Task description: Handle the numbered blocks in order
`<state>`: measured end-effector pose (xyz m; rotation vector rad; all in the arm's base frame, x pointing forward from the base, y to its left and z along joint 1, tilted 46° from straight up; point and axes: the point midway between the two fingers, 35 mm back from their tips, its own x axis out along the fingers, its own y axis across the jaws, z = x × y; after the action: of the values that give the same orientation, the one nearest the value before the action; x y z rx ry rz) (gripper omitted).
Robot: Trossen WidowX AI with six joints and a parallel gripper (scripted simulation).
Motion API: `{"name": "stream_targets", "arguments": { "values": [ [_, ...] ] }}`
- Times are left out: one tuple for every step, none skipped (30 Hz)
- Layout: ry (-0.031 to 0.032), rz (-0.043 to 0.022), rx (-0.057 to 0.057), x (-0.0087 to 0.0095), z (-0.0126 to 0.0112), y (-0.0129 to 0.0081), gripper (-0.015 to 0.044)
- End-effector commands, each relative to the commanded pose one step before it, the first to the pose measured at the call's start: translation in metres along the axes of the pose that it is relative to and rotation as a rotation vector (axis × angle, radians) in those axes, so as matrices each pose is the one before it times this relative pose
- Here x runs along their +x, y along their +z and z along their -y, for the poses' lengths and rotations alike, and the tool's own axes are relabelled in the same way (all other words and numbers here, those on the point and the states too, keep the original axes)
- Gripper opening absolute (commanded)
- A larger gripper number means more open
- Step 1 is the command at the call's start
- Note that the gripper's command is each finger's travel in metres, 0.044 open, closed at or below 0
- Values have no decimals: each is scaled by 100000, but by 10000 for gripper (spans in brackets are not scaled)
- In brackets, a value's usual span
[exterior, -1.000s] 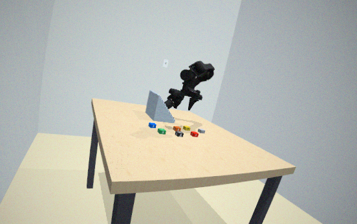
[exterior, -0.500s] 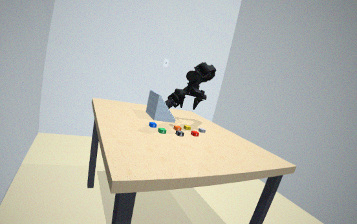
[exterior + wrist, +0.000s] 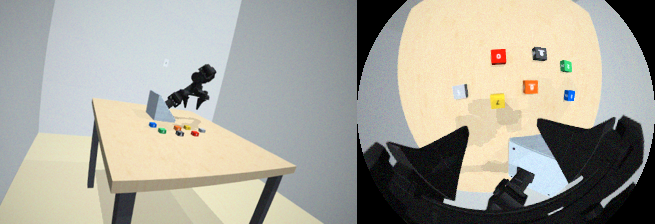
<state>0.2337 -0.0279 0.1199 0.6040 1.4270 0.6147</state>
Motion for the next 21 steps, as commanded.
{"name": "stream_targets", "arguments": {
  "values": [
    [454, 249, 651, 4, -154, -38, 400],
    [0, 0, 0, 0, 0, 0, 400],
    [0, 0, 0, 0, 0, 0, 400],
    [0, 0, 0, 0, 0, 0, 400],
    [0, 0, 0, 0, 0, 0, 400],
    [0, 0, 0, 0, 0, 0, 400],
    [0, 0, 0, 0, 0, 0, 400],
    [0, 0, 0, 0, 0, 0, 400],
    [-95, -2, 26, -6, -103, 79, 400],
    [-274, -2, 73, -17, -314, 234, 400],
    [-400, 12, 104, -26, -544, 383, 400],
    [-373, 48, 86, -33, -816, 524, 400],
    [-179, 85, 21, -35, -1135, 643, 400],
    [-35, 95, -16, -21, -1399, 677, 400],
    [229, 58, -77, -5, -1278, 520, 400],
    [347, 14, -99, 6, -1043, 363, 400],
    [510, -35, -142, 7, -794, 243, 400],
    [440, -49, -121, 6, -498, 140, 400],
    [150, -19, -41, 3, -167, 45, 400],
    [0, 0, 0, 0, 0, 0, 400],
    [0, 0, 0, 0, 0, 0, 400]
  ]
}}
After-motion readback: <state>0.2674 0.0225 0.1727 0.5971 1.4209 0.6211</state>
